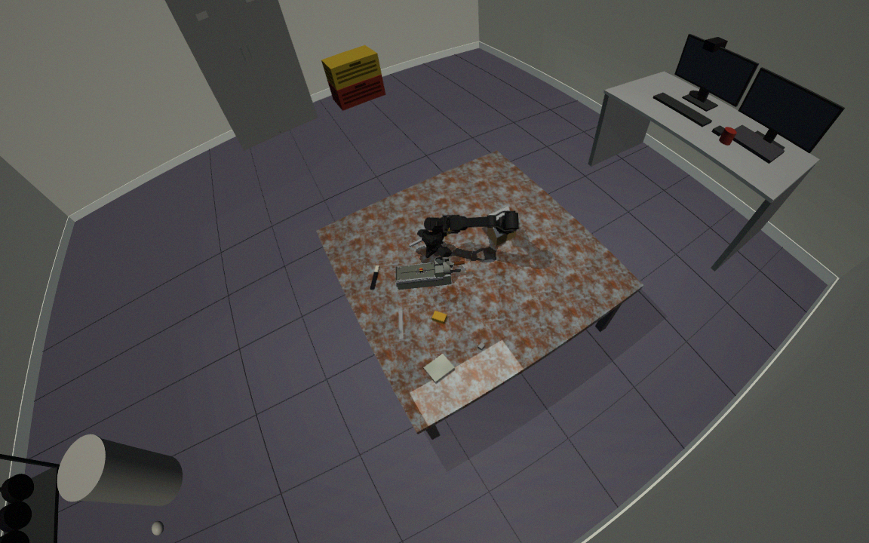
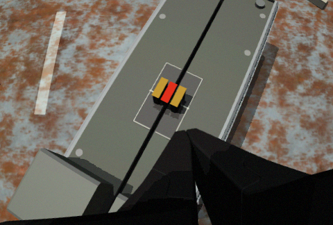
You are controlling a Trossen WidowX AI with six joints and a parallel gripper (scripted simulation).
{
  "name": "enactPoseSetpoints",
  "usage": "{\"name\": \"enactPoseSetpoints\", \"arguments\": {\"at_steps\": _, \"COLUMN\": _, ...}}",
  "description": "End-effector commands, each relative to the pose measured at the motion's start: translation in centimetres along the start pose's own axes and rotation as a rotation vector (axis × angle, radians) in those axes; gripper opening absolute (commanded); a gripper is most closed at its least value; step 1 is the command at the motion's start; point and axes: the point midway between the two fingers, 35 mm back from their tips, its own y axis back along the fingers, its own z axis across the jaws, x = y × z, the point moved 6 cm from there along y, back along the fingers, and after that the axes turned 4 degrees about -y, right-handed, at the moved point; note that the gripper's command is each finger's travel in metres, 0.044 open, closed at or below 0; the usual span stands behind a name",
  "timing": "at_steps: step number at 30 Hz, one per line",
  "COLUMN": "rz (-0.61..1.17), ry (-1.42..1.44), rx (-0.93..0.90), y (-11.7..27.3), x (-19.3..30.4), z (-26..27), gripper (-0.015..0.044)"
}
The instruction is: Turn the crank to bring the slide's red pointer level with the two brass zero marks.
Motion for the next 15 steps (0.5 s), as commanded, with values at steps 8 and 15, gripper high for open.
{"name": "enactPoseSetpoints", "arguments": {"at_steps": 8, "rz": 0.000, "ry": 0.000, "rx": 0.000, "y": 0.01, "x": 0.00, "z": -0.01, "gripper": 0.0105}}
{"name": "enactPoseSetpoints", "arguments": {"at_steps": 15, "rz": 0.000, "ry": 0.000, "rx": 0.000, "y": 0.01, "x": 0.00, "z": -0.01, "gripper": 0.0289}}
